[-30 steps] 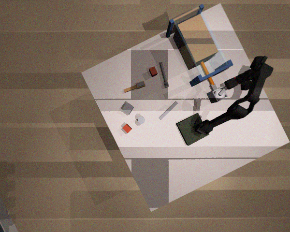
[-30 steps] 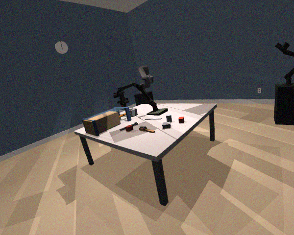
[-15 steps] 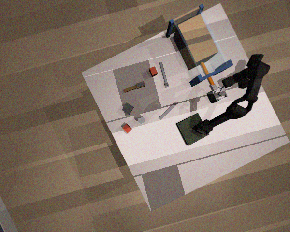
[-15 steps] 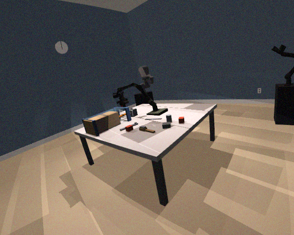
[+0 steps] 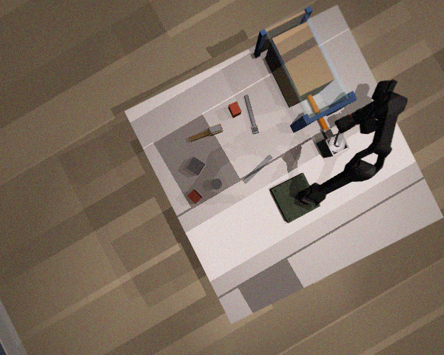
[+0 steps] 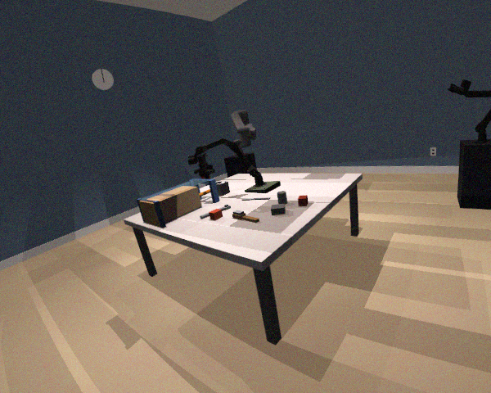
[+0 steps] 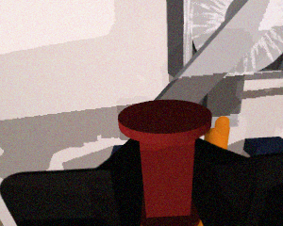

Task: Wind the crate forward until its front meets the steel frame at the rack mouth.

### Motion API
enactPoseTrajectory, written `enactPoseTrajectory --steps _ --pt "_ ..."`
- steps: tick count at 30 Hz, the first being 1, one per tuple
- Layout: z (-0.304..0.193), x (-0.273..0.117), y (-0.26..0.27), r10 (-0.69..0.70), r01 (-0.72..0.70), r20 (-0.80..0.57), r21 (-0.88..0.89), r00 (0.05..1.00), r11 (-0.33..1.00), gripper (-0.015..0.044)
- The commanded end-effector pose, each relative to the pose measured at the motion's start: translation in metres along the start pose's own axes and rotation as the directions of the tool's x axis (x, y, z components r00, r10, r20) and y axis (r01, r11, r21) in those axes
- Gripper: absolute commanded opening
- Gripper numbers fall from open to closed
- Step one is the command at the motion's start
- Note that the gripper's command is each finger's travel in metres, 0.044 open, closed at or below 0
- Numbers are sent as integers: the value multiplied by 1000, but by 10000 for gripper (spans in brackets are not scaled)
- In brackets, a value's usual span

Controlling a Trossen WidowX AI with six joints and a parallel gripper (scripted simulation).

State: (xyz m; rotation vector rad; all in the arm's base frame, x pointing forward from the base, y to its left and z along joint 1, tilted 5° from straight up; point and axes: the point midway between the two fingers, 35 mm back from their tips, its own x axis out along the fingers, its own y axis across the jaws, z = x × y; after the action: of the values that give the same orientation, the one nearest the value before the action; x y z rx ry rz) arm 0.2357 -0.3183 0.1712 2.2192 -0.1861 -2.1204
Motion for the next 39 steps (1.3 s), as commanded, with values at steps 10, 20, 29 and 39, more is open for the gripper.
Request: enactPoseTrajectory --steps 10,20,29,39 --pt "-16 0 -28 -37 37 -17 -18 999 999 0" --pt "-21 0 -40 -38 38 -18 -18 999 999 0" --pt "-23 0 -51 -39 39 -18 -18 999 999 0" --pt "-24 -1 -64 -40 40 -18 -18 999 999 0"
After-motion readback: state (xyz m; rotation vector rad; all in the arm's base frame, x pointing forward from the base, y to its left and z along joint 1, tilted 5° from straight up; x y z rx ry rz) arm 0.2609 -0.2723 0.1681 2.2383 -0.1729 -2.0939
